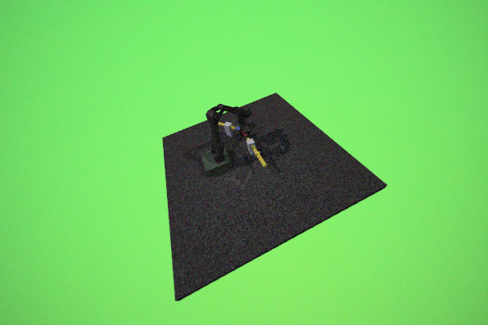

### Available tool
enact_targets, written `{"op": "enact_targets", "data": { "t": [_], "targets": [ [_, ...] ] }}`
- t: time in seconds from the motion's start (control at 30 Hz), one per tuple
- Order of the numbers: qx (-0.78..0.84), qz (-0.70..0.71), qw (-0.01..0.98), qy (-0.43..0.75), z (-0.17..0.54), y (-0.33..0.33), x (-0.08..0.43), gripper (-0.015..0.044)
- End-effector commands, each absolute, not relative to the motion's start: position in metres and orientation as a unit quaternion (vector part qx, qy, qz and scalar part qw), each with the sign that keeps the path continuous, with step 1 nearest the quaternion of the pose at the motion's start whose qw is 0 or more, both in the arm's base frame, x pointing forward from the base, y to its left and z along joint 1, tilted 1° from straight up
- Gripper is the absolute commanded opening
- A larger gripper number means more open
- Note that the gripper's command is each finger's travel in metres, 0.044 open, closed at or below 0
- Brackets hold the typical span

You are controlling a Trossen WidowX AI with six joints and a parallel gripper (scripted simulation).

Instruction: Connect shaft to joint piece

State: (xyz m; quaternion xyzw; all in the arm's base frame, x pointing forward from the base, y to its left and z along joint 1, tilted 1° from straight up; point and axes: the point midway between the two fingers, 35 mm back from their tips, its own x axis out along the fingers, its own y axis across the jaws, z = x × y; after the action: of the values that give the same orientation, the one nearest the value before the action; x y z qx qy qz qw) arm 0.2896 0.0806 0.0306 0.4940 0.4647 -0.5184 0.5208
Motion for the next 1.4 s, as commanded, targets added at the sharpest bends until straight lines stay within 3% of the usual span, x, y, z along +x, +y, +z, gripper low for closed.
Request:
{"op": "enact_targets", "data": {
  "t": [0.0, 0.47, 0.67, 1.37],
  "targets": [
    [0.494, -0.518, 0.521, 0.465, 0.0304, 0.0806, 0.2896, 0.0182],
    [0.494, -0.518, 0.521, 0.465, 0.0306, 0.0806, 0.2896, 0.0147],
    [0.494, -0.518, 0.521, 0.465, 0.0306, 0.0806, 0.2896, 0.0],
    [0.551, -0.528, 0.461, 0.452, 0.026, 0.0814, 0.283, 0.0]
  ]
}}
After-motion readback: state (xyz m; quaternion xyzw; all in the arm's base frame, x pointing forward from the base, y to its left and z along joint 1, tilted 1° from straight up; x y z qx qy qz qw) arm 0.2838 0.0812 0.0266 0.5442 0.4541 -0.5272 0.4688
